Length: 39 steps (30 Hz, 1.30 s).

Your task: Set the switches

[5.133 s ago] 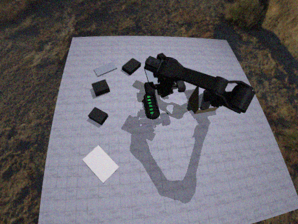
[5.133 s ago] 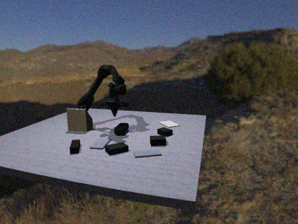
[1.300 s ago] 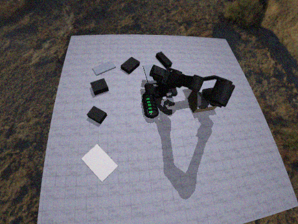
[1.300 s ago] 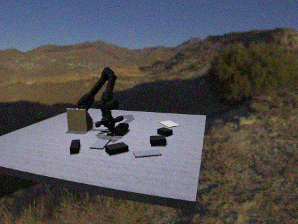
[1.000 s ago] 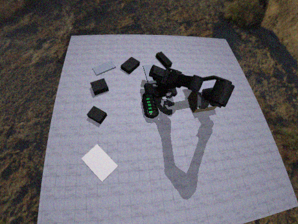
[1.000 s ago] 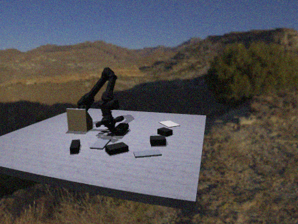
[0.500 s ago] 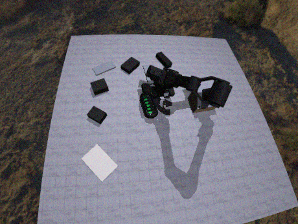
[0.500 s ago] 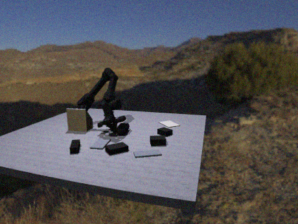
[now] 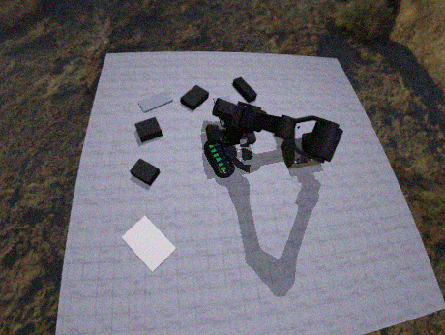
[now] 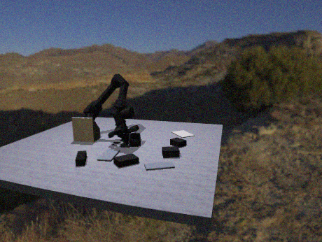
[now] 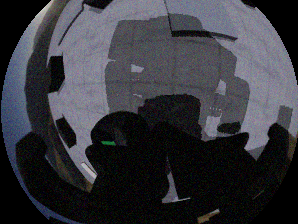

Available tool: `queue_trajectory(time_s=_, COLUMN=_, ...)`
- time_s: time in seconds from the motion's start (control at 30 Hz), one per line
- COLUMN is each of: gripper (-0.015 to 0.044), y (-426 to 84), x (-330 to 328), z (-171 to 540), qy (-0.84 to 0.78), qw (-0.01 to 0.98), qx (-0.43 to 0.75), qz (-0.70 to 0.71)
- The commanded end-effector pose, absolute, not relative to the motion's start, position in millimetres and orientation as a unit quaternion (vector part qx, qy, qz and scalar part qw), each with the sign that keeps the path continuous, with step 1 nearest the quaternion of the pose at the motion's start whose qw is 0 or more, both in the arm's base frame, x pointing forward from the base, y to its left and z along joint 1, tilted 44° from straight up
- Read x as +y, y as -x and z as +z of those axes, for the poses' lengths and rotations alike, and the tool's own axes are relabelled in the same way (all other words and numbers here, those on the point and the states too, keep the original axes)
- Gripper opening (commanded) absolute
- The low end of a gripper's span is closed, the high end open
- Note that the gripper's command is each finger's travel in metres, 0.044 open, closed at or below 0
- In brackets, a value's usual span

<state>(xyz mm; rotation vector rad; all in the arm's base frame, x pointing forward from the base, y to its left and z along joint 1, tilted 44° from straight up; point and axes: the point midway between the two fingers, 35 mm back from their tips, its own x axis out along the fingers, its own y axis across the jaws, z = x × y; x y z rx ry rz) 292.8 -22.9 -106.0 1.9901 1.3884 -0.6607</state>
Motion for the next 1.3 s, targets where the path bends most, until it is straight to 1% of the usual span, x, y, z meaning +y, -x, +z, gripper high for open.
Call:
queue_trajectory(time_s=0.0, gripper=0.0000, y=-303.8, x=-20.9, z=-104.6, qy=-0.752, qw=0.314, qx=0.527, qz=-0.242)
queue_trajectory(time_s=0.47, gripper=0.0000, y=-319.2, x=-20.6, z=-103.8, qy=-0.752, qw=0.314, qx=0.527, qz=-0.241)
queue_trajectory(time_s=0.53, gripper=0.0000, y=-304.5, x=-29.4, z=-100.1, qy=-0.753, qw=0.311, qx=0.524, qz=-0.249)
queue_trajectory(time_s=0.7, gripper=0.0000, y=-248.6, x=-52.6, z=-67.1, qy=-0.752, qw=0.313, qx=0.527, qz=-0.243)
queue_trajectory(time_s=0.9, gripper=0.0000, y=-246.4, x=-53.1, z=-65.8, qy=-0.752, qw=0.313, qx=0.527, qz=-0.242)
queue_trajectory(time_s=0.97, gripper=0.0000, y=-251.9, x=-54.5, z=-66.2, qy=-0.749, qw=0.321, qx=0.531, qz=-0.232)
queue_trajectory(time_s=1.17, gripper=0.0000, y=-301.5, x=-62.8, z=-71.8, qy=-0.715, qw=0.390, qx=0.564, qz=-0.139)
queue_trajectory(time_s=1.27, gripper=0.0000, y=-306.9, x=-63.3, z=-72.5, qy=-0.711, qw=0.397, qx=0.566, qz=-0.128)
